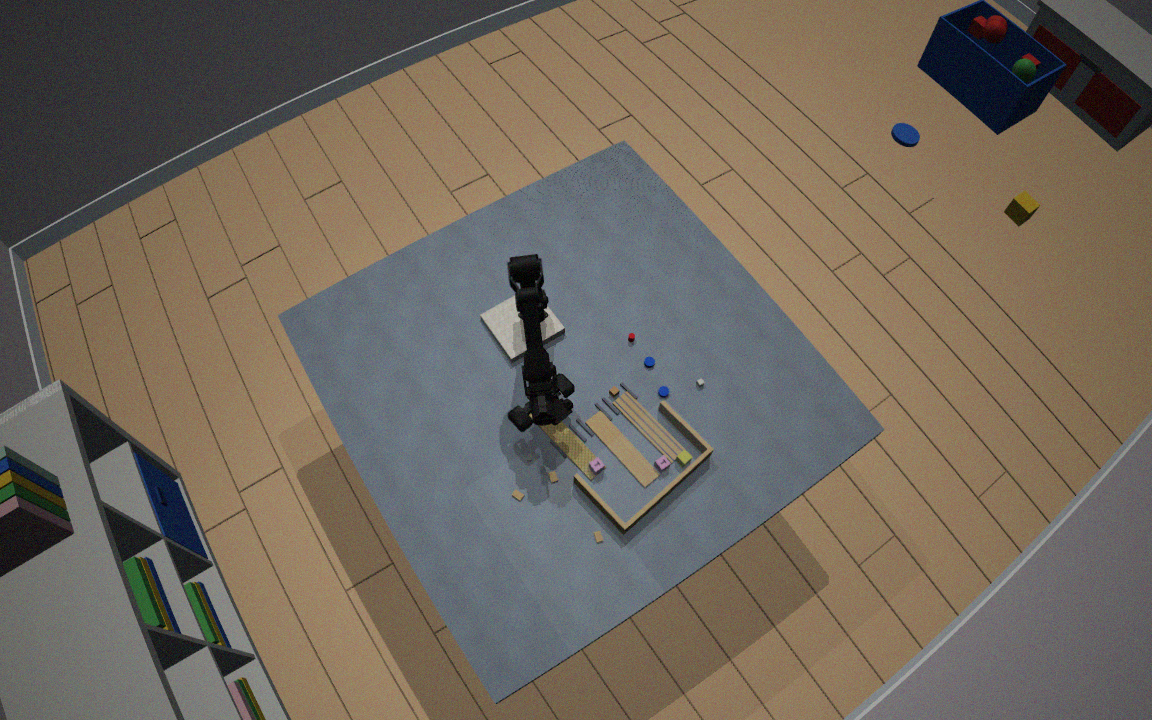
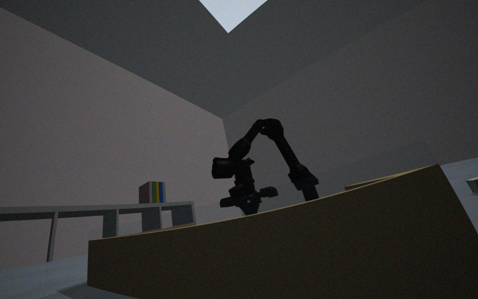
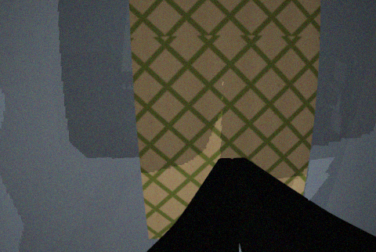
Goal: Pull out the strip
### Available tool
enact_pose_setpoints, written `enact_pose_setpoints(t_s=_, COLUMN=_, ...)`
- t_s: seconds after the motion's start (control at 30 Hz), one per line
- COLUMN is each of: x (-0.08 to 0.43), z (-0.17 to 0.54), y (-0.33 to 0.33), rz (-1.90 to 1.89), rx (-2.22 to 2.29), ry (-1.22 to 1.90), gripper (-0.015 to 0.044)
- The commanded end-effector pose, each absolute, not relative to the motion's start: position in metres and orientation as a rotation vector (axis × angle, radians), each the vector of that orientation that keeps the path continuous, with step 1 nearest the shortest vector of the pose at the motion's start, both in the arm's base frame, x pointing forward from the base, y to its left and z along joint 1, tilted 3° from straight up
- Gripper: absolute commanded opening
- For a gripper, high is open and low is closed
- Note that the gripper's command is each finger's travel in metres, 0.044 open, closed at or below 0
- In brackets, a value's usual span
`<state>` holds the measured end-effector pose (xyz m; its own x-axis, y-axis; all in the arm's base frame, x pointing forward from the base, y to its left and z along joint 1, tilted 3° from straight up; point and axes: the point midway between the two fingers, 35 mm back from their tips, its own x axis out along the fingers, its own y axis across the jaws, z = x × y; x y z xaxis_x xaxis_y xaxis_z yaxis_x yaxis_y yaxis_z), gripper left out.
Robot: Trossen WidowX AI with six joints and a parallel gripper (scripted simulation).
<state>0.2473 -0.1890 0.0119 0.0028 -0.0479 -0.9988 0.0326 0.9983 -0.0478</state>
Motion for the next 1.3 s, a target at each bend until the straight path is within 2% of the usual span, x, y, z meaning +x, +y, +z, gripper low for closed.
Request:
enact_pose_setpoints(t_s=0.0, x=0.233, z=0.005, y=-0.185, rz=-0.053, rx=-0.001, ry=1.6, gripper=0.0)
enact_pose_setpoints(t_s=1.27, x=0.179, z=0.006, y=-0.184, rz=-0.053, rx=-0.001, ry=1.605, gripper=0.0)
